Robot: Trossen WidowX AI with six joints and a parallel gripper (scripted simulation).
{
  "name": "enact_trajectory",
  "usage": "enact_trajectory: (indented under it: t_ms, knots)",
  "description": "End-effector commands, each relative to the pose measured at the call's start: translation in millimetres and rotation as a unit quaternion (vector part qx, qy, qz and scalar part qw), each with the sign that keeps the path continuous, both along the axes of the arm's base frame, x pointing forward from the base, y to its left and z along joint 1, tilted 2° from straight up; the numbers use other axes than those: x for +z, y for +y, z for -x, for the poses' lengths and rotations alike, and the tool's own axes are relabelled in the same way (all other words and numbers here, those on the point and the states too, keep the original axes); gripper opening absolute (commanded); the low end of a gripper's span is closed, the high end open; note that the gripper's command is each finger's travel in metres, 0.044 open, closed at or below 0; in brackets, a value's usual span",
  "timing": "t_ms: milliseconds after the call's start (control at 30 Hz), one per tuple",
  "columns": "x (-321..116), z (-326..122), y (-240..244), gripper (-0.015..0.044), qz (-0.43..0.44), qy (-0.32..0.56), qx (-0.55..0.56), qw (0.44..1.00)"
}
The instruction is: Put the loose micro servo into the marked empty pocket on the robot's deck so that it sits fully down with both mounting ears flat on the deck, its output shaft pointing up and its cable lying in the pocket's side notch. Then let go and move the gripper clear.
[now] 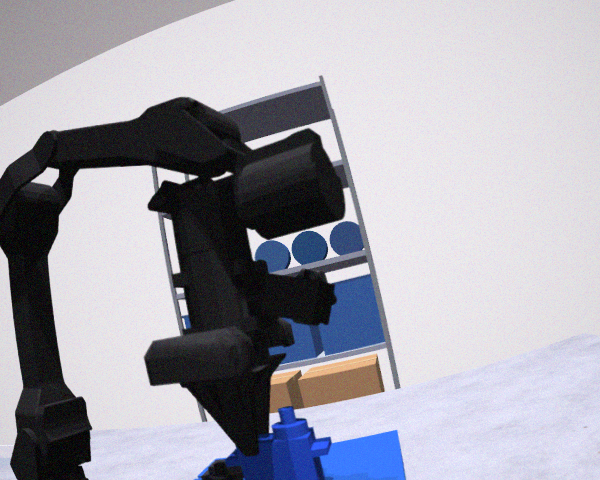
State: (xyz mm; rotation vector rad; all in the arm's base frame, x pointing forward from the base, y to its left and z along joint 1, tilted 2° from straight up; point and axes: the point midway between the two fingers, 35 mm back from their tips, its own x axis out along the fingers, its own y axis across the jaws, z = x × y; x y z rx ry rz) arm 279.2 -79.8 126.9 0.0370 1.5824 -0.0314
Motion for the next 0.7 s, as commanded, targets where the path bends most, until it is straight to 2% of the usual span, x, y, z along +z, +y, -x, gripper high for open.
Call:
enact_trajectory:
  t_ms: [0, 533, 667]
  knots:
    - [3.2, 14.2, -0.4, 0.0000, 0.004, -0.005, 0.002, 1.000]
    - [2.9, 88.7, 2.3, 0.0000, 0.004, -0.002, 0.002, 1.000]
    - [2.5, 95.6, 2.6, 0.0000, 0.004, -0.002, 0.002, 1.000]
